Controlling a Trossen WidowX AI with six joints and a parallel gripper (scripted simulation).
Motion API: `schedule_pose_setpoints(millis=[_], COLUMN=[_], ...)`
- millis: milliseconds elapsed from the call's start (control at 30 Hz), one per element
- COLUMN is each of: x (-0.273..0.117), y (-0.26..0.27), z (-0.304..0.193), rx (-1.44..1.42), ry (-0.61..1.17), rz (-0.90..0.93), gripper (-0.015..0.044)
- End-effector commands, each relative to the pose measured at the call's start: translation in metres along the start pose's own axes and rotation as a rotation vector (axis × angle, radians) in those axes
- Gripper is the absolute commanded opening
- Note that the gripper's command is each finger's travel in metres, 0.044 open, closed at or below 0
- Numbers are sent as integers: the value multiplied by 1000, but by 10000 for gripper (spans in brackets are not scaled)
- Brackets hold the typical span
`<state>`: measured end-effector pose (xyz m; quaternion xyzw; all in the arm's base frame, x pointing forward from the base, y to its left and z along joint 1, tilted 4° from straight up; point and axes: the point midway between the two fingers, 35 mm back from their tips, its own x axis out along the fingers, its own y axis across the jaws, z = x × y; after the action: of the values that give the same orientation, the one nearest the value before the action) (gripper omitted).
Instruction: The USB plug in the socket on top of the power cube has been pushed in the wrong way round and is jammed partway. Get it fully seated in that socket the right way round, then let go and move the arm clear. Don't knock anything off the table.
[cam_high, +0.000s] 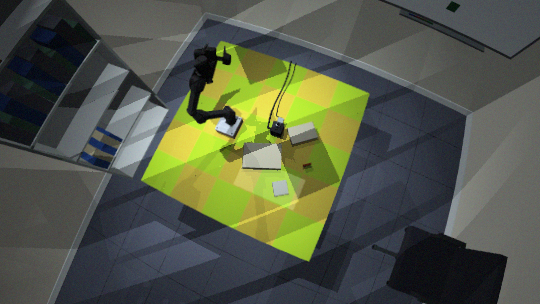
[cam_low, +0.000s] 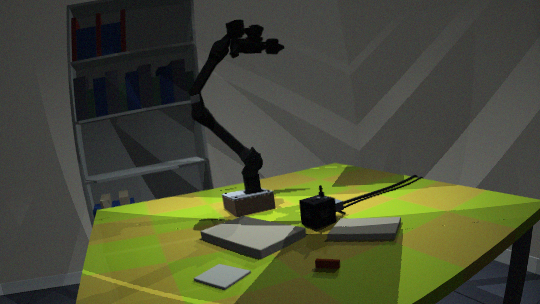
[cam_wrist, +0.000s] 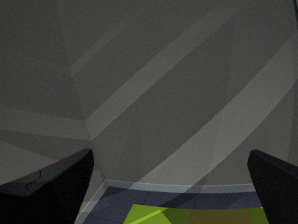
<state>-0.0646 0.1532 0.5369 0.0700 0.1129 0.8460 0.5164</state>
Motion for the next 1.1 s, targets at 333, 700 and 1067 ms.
schedule_pose_setpoints(millis=[333, 700, 1067], x=[42, -35, -162], y=[-239, -385, -434], z=[-74, -184, -324], rx=[838, 1524, 2169], ry=[92, -44, -385], rz=[-717, -1327, -2041], gripper=[440, 440, 440])
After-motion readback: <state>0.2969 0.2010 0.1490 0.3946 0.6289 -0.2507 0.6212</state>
